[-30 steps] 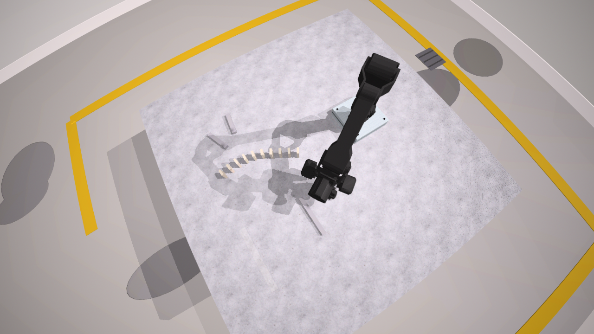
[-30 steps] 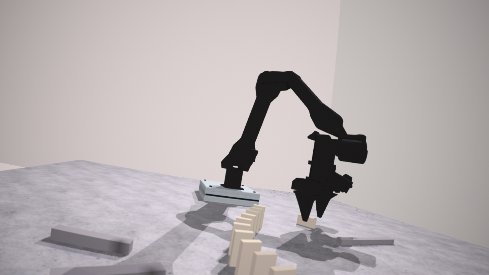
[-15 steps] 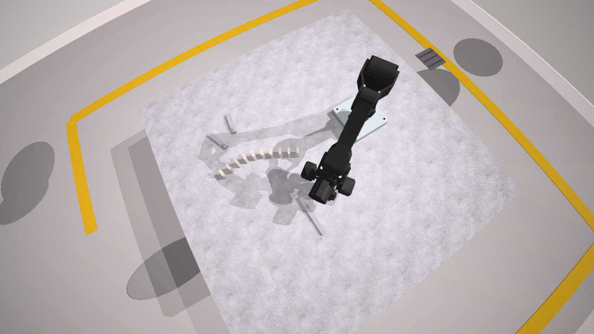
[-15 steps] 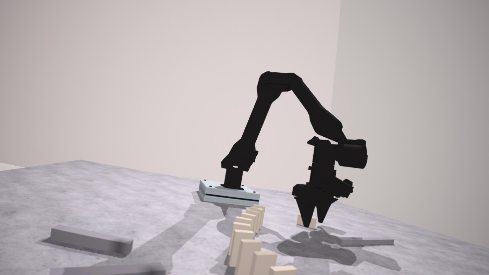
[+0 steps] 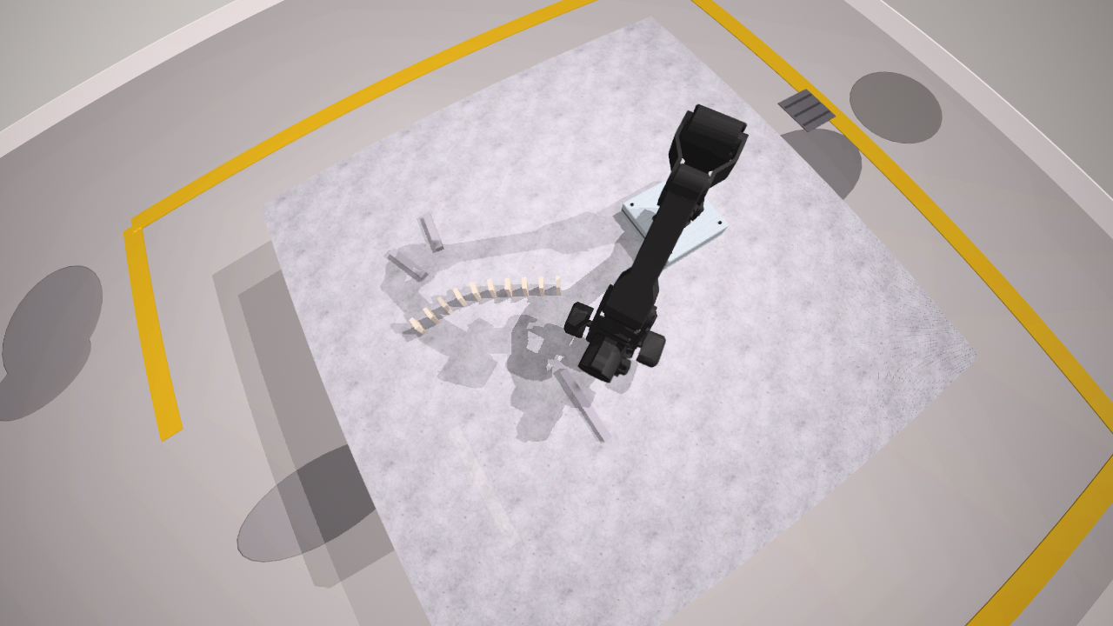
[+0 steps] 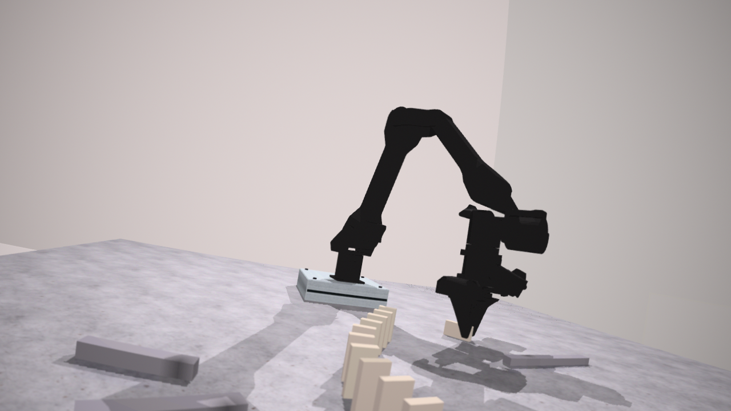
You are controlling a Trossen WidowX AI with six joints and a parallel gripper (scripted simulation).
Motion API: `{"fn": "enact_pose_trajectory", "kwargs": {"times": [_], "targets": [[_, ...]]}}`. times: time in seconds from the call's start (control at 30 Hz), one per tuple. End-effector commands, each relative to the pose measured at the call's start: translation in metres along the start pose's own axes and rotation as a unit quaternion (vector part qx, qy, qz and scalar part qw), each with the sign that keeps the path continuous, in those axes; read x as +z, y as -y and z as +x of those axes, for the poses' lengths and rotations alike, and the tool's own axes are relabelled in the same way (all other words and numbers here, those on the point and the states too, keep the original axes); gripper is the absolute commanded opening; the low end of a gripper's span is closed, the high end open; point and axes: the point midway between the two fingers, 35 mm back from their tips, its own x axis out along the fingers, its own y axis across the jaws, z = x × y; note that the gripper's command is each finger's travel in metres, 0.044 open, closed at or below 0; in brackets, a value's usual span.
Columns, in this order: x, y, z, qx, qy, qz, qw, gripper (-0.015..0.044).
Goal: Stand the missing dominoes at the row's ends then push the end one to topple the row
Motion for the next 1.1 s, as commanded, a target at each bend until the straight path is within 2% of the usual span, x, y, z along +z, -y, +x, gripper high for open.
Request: {"fn": "enact_pose_trajectory", "kwargs": {"times": [0.0, 0.27, 0.73, 0.9, 1.07], "targets": [[-0.001, 0.0, 0.001, -0.001, -0.001, 0.002, 1.0, 0.0023], [-0.001, 0.0, -0.006, -0.001, -0.001, 0.002, 1.0, 0.0023], [0.001, -0.002, -0.152, -0.001, -0.001, 0.002, 1.0, 0.0023], [0.002, -0.01, -0.154, 0.0, -0.001, 0.021, 1.0, 0.0023], [0.002, -0.068, -0.154, 0.002, -0.001, 0.166, 0.986, 0.0023]]}}
